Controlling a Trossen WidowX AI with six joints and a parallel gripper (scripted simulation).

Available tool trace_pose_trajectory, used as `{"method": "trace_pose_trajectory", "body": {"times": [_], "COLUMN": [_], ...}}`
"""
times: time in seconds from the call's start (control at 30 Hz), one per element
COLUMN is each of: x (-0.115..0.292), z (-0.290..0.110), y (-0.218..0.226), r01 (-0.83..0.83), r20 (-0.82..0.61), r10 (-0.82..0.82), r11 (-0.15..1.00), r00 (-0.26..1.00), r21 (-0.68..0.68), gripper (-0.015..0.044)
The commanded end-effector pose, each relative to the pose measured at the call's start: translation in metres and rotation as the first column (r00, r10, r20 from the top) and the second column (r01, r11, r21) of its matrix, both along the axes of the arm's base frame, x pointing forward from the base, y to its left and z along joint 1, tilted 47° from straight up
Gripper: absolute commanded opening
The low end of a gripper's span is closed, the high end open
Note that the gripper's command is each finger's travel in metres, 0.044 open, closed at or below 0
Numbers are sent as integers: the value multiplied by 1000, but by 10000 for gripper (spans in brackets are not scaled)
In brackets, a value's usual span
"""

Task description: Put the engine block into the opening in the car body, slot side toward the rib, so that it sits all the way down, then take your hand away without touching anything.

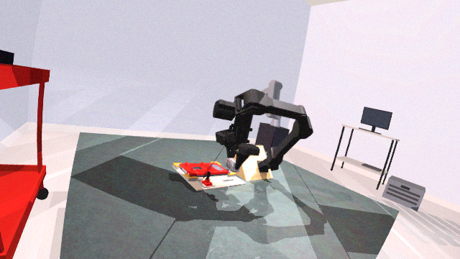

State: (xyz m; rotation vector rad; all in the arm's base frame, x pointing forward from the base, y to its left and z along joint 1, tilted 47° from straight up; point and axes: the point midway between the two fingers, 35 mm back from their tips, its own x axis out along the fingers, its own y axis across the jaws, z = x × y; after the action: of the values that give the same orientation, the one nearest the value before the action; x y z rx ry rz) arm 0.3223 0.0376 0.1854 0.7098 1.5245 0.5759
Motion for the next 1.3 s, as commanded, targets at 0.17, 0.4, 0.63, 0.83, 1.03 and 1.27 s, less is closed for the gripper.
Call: {"method": "trace_pose_trajectory", "body": {"times": [0.17,0.4,0.63,0.83,1.03,1.27], "x": [0,0,0,0,-1,-1], "z": [-1,-4,-14,-21,-29,-38], "y": [0,5,15,23,32,42], "r01": [-200,-298,-347,-346,-346,-346], "r20": [205,307,357,358,358,358], "r10": [201,298,345,345,345,345], "r11": [979,953,936,936,936,936], "r00": [958,904,868,868,868,868], "r21": [-22,-46,-62,-62,-62,-61], "gripper": [0,0,0,0,0,0]}}
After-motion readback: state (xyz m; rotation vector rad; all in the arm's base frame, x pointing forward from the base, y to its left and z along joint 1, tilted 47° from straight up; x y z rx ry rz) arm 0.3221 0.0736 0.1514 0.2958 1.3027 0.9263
